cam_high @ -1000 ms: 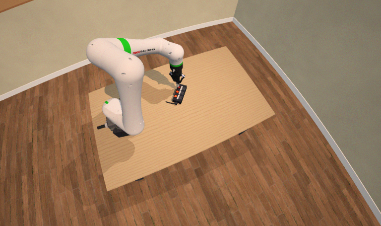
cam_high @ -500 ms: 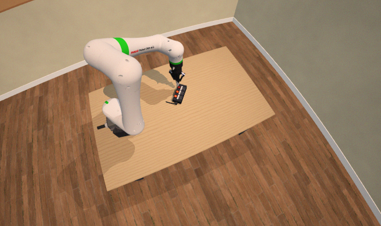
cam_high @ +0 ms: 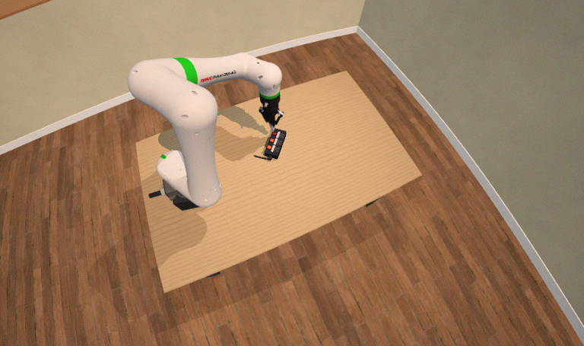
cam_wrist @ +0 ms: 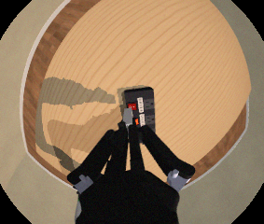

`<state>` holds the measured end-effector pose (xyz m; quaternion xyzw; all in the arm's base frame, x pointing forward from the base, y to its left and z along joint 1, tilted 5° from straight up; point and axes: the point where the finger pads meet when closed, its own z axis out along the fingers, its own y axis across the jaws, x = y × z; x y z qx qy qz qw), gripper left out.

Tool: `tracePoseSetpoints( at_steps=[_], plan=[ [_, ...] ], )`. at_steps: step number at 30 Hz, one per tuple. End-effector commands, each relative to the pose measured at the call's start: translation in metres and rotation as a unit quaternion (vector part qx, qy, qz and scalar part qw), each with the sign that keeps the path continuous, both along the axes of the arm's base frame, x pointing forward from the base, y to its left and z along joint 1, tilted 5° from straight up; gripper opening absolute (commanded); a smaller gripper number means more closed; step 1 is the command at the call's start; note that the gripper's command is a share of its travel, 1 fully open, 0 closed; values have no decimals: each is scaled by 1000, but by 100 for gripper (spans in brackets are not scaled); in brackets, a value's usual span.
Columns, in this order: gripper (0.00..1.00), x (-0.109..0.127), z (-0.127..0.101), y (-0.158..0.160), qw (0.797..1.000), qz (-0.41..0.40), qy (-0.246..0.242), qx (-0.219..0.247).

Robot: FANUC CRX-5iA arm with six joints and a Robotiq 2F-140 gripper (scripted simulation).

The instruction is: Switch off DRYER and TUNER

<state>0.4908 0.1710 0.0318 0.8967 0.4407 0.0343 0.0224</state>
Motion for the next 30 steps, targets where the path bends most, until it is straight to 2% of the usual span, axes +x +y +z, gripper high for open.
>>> tracePoseSetpoints(
  at_steps=[1,3,5,10,30],
  plan=[
    [0,0,0,0,1000,0,0,0],
    [0,-11,3,-15,1000,0,0,0],
    [0,-33,8,-44,1000,-1,0,0],
    [0,-56,10,-71,1000,-1,0,0],
    [0,-57,10,-72,1000,-1,0,0]
  ],
)
